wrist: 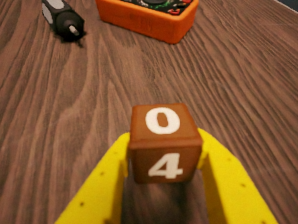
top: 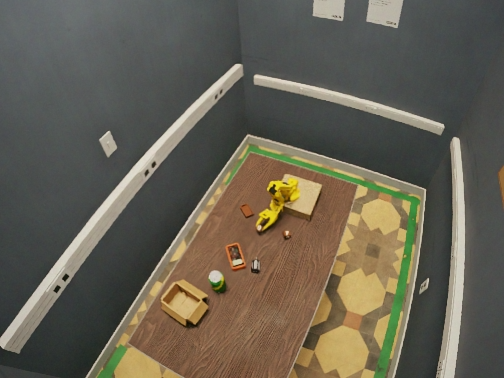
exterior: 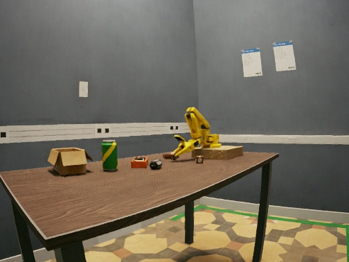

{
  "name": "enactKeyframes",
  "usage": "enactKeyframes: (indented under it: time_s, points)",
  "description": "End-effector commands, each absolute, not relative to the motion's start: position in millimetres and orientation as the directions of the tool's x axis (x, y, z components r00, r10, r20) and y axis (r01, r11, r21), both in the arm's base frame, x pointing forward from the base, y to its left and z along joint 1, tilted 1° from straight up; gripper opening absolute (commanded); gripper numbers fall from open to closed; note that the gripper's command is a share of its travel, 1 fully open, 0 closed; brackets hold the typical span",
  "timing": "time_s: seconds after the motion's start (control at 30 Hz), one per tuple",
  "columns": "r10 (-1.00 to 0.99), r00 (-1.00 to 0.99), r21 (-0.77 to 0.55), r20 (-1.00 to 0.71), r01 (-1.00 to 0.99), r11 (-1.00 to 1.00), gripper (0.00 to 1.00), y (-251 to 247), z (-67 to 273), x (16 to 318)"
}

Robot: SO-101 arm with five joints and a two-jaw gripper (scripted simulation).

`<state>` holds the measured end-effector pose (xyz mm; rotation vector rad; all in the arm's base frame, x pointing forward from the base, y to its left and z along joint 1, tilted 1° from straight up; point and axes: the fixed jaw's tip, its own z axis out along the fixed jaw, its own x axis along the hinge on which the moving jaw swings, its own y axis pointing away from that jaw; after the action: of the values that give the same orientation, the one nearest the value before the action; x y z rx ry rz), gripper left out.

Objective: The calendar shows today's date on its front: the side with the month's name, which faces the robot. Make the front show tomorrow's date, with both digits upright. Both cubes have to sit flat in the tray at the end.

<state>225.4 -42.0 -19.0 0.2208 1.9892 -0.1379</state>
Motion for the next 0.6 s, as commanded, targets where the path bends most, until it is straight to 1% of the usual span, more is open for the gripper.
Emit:
enactKeyframes:
  time_s: [0.0,0.57]
  points:
    - [0.104,-0.386,0.014,-0.917,0.227,0.974,0.0,-43.7,-18.8,227.2]
    - [0.104,-0.386,0.014,-0.917,0.228,0.974,0.0,-43.7,-23.6,227.1]
